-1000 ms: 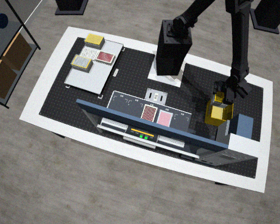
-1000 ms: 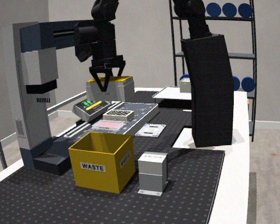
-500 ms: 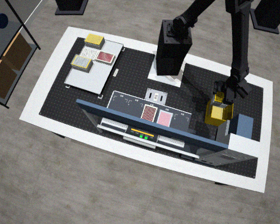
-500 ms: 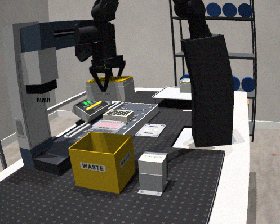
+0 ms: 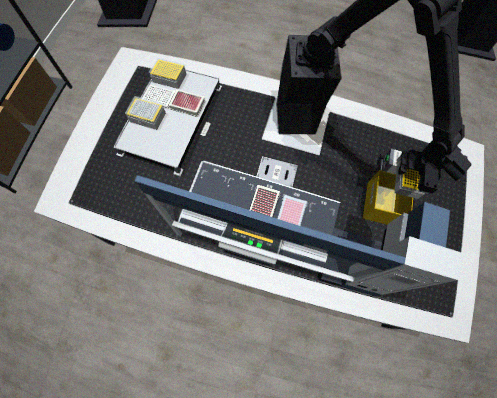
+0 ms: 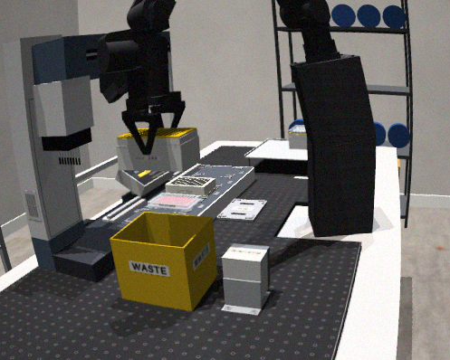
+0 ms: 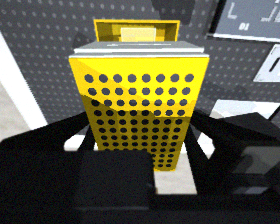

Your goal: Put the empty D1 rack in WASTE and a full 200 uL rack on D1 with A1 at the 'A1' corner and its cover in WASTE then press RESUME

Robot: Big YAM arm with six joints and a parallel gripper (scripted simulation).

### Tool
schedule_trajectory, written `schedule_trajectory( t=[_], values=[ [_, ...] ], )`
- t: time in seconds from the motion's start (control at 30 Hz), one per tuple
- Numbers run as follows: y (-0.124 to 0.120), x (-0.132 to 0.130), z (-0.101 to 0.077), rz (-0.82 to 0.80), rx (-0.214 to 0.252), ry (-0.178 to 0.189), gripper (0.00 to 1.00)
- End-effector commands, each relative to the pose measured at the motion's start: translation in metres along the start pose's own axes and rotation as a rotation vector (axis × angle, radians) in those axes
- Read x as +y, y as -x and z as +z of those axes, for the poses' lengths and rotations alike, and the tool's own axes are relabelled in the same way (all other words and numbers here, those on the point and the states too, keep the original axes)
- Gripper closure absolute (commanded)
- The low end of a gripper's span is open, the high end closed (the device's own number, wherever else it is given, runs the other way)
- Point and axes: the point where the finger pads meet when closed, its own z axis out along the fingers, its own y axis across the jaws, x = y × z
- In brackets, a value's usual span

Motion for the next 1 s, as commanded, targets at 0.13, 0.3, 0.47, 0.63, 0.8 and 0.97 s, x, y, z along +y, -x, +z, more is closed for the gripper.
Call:
schedule_trajectory(
  t=[0.13,0.3,0.47,0.63,0.8,0.97],
  values=[
    [0.007,0.021,0.006,0.032,0.003,-0.012,1.0],
    [-0.002,0.008,0.011,0.03,0.017,-0.035,1.0],
    [-0.002,0.008,0.011,0.03,0.017,-0.035,1.0],
    [-0.002,0.008,0.011,0.029,0.017,-0.035,1.0],
    [-0.002,0.008,0.011,0.029,0.017,-0.035,1.0],
    [-0.002,0.008,0.011,0.029,0.017,-0.035,1.0]
  ],
)
